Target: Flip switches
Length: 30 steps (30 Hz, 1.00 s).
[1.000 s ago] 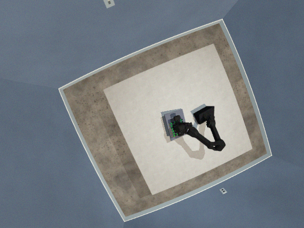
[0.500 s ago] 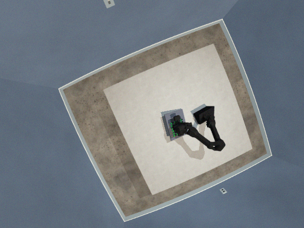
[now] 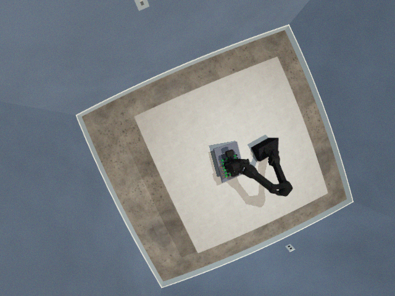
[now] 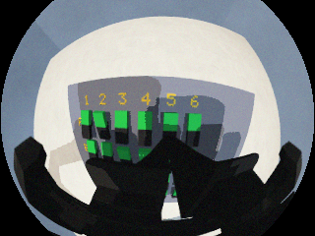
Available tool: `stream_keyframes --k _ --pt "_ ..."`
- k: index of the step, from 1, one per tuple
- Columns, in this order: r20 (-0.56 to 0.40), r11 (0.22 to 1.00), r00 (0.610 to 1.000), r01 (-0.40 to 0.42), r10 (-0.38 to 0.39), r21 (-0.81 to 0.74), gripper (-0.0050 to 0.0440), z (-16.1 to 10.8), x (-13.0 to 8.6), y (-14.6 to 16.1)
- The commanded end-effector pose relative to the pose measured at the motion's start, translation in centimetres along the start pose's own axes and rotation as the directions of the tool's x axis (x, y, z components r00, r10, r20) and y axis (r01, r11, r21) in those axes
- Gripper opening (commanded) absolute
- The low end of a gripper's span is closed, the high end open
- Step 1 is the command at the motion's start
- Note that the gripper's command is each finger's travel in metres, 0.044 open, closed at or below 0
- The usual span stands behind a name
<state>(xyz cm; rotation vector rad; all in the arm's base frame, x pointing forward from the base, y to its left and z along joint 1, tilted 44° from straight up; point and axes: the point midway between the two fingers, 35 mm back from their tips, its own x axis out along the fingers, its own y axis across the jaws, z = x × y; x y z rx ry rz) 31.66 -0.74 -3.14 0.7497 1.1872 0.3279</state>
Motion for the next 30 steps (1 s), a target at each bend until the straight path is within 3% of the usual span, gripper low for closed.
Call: stream_keyframes --k 1,14,16,19,21,26,30 --pt "0.0 1.0 1.0 0.004 -0.004 0.002 0.0 0.0 0.1 -0.1" --pt "0.0 1.0 1.0 0.004 -0.004 0.002 0.0 0.0 0.2 -0.1" --pt "-0.003 1.0 1.0 0.002 -0.002 0.0 0.0 0.1 -0.6 -0.1" --pt "0.014 0.999 1.0 0.011 -0.011 -0.03 0.0 1.1 -4.3 -0.3" --pt "-0.003 1.0 1.0 0.009 -0.009 -0.018 0.0 0.8 -5.4 -0.2" --pt "-0.026 1.0 1.0 0.004 -0.004 0.002 0.0 0.2 -6.3 -0.1" --pt "-0.026 1.0 1.0 0.004 -0.004 0.002 0.0 0.2 -6.3 -1.7"
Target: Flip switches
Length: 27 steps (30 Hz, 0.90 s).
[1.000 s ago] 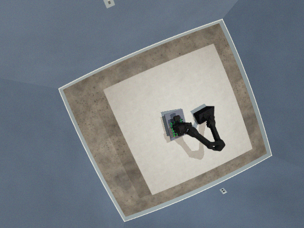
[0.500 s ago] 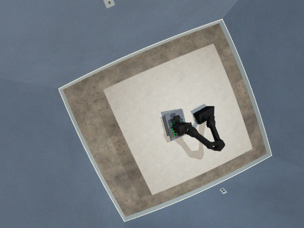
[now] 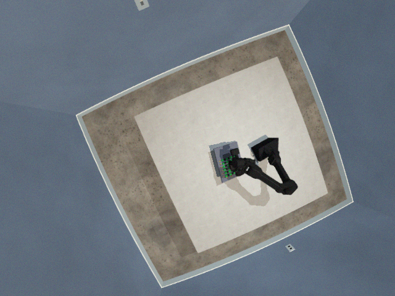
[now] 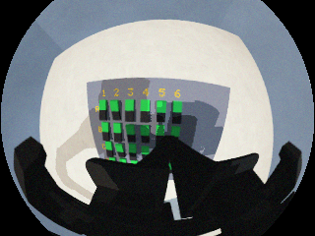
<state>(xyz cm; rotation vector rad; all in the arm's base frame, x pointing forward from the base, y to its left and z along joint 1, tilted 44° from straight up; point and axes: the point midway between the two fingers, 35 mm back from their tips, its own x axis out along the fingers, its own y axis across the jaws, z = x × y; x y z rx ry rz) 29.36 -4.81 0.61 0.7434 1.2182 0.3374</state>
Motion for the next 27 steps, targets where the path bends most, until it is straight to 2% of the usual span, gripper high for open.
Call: stream_keyframes --k 1,5,9,27 --pt "0.005 1.0 1.0 -0.001 0.0 0.003 0.0 0.3 -0.3 -1.0" --pt "0.007 1.0 1.0 -0.001 0.001 0.003 0.0 0.2 -0.1 -1.8" --pt "0.03 1.0 1.0 -0.001 0.0 0.003 0.0 0.2 3.0 -1.8" --pt "0.031 1.0 1.0 -0.001 0.001 0.003 0.0 0.2 4.8 -1.8"
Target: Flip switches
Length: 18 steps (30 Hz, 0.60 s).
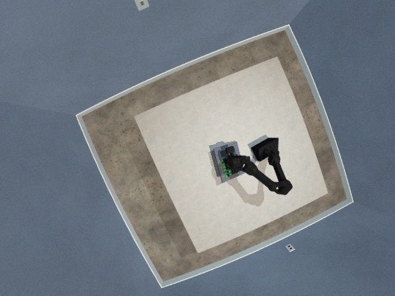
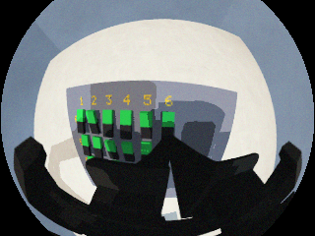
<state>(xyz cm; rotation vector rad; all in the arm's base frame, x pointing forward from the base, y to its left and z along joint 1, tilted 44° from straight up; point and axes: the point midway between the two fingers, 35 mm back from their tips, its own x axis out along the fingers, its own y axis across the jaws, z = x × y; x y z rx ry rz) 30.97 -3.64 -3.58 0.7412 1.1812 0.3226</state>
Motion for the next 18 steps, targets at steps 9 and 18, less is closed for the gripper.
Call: stream_keyframes --k 9,18 --pt "-0.007 1.0 1.0 -0.003 0.003 0.008 0.0 -0.35 1.29 -0.04" --pt "-0.007 1.0 1.0 -0.003 0.003 0.008 0.0 -0.35 1.29 -0.04"
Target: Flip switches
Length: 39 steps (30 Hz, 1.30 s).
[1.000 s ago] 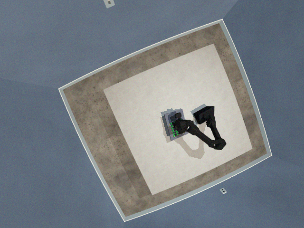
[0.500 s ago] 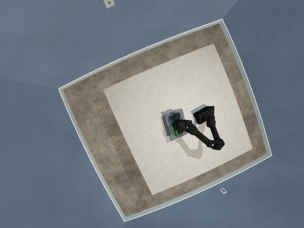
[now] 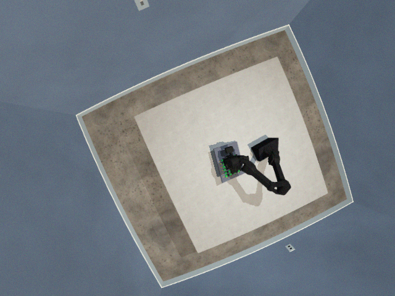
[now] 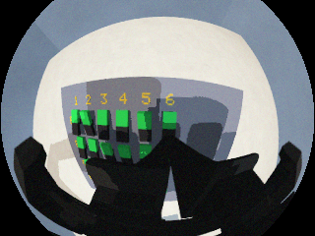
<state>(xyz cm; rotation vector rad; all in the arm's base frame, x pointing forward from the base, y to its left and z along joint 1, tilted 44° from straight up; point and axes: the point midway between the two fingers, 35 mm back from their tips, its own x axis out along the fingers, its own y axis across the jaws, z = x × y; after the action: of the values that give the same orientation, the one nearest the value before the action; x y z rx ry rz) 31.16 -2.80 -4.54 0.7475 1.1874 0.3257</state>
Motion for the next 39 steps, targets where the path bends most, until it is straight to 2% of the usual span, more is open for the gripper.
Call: stream_keyframes --k 1,39 --pt "-0.001 1.0 1.0 0.001 -0.001 0.003 0.0 -0.05 0.04 -0.04" --pt "-0.001 1.0 1.0 0.001 -0.001 0.003 0.0 -0.06 0.42 -0.04"
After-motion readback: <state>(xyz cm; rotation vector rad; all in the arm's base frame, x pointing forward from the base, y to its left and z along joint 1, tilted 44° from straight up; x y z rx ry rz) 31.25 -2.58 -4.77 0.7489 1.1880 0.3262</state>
